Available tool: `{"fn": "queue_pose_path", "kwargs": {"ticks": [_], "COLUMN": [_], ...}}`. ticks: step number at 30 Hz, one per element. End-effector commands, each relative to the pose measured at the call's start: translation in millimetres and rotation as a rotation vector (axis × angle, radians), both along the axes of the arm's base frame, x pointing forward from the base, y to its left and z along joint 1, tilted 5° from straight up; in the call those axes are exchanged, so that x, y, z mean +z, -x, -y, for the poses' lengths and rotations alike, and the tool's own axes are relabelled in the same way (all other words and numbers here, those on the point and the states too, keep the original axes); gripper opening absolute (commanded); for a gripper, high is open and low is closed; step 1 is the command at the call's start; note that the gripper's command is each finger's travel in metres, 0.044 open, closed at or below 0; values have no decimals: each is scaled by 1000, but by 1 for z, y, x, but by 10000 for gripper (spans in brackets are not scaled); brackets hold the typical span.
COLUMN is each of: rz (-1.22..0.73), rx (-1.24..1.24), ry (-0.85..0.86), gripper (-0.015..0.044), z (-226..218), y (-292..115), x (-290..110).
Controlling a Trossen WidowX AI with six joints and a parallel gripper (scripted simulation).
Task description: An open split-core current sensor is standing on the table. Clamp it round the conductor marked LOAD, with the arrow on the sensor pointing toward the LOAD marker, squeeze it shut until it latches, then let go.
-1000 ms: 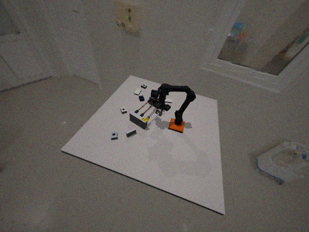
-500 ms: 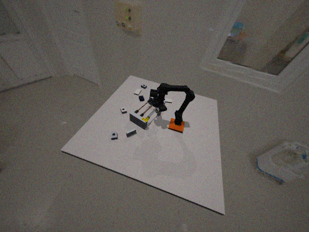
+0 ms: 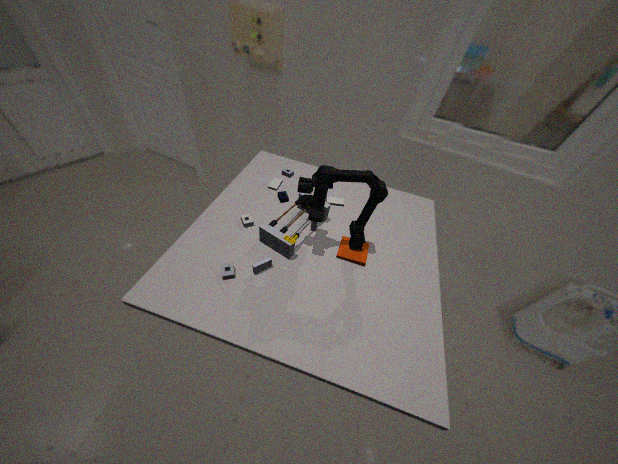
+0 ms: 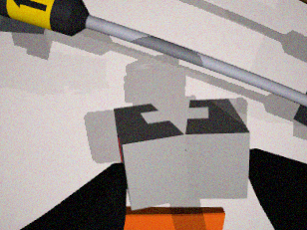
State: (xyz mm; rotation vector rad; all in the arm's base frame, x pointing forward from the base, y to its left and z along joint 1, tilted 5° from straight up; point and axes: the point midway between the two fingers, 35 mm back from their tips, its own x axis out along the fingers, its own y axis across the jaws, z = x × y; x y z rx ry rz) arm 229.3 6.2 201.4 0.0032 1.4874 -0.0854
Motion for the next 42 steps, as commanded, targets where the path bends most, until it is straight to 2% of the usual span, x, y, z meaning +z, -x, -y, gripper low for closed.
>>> {"fn": "queue_pose_path", "kwargs": {"ticks": [1,42], "rz": [12,93], "rx": [-137,-1634], "ry": [-17,-141], "gripper": [0,0], "z": [1,18], "y": [-4,-30], "x": [1,-1]}}
